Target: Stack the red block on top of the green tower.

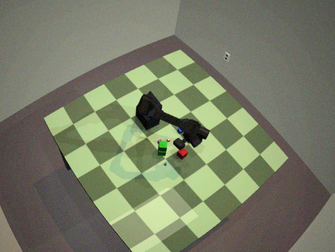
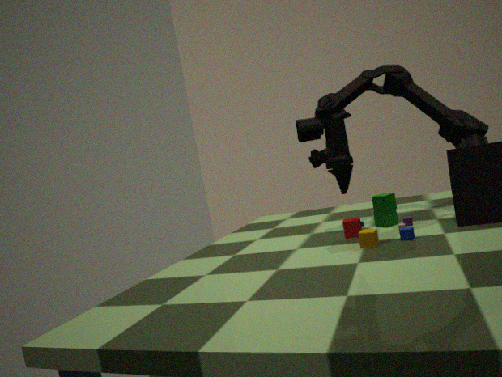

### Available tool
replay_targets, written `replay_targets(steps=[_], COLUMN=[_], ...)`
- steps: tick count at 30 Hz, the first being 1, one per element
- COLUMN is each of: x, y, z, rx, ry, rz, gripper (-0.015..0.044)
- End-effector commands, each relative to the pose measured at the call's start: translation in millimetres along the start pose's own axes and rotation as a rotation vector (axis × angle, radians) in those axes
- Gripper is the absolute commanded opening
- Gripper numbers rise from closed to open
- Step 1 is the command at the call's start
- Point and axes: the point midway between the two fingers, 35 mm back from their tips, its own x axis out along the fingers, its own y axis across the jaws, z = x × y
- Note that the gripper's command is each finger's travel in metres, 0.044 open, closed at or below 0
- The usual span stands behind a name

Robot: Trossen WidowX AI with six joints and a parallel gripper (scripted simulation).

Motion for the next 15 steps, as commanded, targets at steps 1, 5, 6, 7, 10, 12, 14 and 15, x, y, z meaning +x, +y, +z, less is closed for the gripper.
replay_targets(steps=[1,5,6,7,10,12,14,15], x=[16,50,58,63,64,65,66,67], y=[-2,-3,-3,-4,-5,-6,-6,-6], z=[-1,-1,-2,-3,-3,-3,-3,-3], rx=[-0.006,-0.006,-0.006,-0.006,-0.006,-0.006,-0.006,-0.006], ry=[0.007,0.007,0.007,0.008,0.008,0.008,0.008,0.008], rz=[-0.005,-0.007,-0.008,-0.008,-0.009,-0.009,-0.009,-0.009], gripper=[0.0440,0.0440,0.0440,0.0440,0.0440,0.0440,0.0440,0.0440])
